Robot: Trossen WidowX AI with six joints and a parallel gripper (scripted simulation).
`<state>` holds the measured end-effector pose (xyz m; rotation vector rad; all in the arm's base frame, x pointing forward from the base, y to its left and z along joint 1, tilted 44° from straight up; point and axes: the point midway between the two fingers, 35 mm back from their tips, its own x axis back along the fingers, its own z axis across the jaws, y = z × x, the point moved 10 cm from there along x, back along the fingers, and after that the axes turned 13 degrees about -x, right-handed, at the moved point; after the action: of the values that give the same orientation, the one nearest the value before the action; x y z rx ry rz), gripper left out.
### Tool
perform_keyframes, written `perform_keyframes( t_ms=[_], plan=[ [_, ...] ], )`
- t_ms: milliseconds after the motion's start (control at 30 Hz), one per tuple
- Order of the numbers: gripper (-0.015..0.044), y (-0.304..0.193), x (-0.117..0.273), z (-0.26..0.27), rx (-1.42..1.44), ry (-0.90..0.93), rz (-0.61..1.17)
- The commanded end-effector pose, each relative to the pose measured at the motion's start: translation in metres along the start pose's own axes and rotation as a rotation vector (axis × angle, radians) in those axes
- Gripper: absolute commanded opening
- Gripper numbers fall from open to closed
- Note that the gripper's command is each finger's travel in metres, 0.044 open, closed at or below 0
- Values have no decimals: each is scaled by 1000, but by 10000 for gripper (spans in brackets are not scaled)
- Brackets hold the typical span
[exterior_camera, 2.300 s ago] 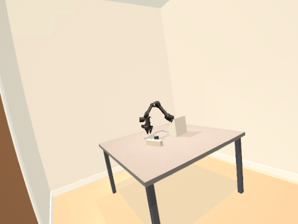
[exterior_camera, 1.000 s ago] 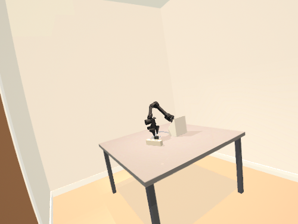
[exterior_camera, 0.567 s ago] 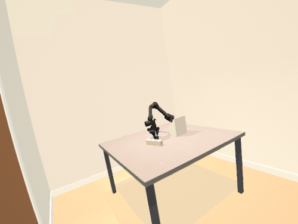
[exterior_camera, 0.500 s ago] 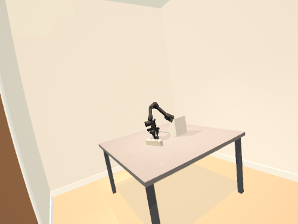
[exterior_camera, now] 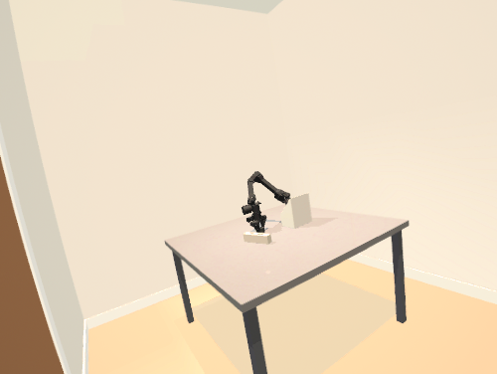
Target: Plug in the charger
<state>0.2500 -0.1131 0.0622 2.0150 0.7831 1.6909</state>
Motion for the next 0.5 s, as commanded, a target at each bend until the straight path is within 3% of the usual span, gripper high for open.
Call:
perform_keyframes(
  t_ms=[0,67,433,467],
  plan=[
    [440,-3,-4,-1,14,-9,3],
    [440,-3,-4,-1,14,-9,3],
    [151,-1,-1,0,2,-2,1],
    [145,-1,-1,0,2,-2,1]
  ],
)
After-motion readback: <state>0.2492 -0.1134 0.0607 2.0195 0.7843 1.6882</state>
